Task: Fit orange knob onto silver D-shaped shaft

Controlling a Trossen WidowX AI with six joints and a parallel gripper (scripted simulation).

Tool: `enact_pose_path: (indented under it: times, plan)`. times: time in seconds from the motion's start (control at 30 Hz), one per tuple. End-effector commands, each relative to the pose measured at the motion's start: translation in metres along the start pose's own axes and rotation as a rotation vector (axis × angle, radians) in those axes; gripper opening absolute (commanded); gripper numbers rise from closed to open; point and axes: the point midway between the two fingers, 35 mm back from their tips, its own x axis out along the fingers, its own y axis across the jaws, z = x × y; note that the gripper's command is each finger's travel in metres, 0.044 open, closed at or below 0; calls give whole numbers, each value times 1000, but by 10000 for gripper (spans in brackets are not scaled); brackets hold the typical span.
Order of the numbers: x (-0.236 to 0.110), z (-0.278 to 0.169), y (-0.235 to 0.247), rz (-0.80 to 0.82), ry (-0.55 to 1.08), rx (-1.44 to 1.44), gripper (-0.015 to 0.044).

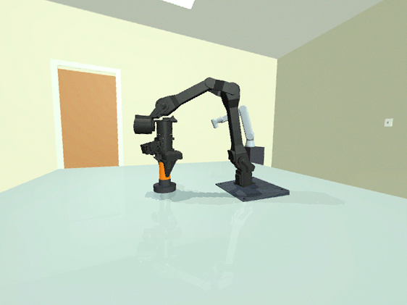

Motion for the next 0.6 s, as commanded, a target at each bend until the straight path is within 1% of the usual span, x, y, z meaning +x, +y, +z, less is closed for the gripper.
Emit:
enact_pose_path:
  times: [0.0,0.07,0.57]
  plan:
    - [0,0,0,0,0,0,0]
    - [0,0,0,0,0,0,0]
    - [0,0,0,0,0,0,394]
